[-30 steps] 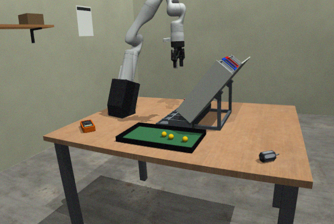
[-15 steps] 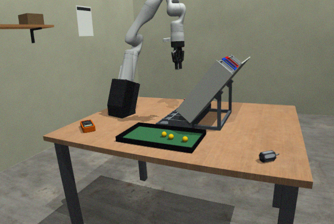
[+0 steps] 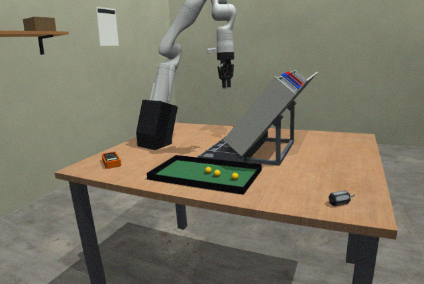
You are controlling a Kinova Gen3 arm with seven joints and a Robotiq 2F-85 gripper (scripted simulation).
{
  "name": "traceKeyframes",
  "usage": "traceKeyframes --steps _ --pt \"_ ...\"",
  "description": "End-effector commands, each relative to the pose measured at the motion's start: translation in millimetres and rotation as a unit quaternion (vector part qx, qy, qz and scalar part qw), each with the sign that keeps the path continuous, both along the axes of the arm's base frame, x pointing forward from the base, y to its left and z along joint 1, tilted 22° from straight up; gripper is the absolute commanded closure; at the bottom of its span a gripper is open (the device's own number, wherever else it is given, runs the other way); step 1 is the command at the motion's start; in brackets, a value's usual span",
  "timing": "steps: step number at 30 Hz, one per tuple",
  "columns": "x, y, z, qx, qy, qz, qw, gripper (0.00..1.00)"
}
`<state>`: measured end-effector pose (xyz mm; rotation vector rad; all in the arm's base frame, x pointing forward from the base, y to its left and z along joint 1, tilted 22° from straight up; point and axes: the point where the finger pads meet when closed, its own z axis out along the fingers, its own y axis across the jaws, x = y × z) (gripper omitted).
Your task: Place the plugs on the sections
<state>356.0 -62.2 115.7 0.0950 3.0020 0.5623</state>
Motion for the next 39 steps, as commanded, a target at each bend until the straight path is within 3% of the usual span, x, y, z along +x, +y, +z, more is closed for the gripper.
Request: traceKeyframes --steps 1,20,21,25,30,37,38,39 --pt "0 0 0.4 0.0 -0.001 0.0 1.0 0.5" --pt "0 0 0.4 0.0 -0.001 0.0 1.0 0.5" --pt "-2 -42 -55.6 0.0 -0.001 0.0 1.0 0.5" --pt "-4 -53 -70.2 0.0 -0.001 0.0 1.0 0.5" --pt "-6 -88 -117.6 0.0 -0.001 0.0 1.0 0.5" --pt "-6 -90 -119.7 0.0 -0.001 0.0 1.0 0.5" --pt "-6 -114 -151.7 0.0 -0.001 0.0 1.0 0.5" --pt "-6 -114 -151.7 0.0 -0.001 0.0 1.0 0.5"
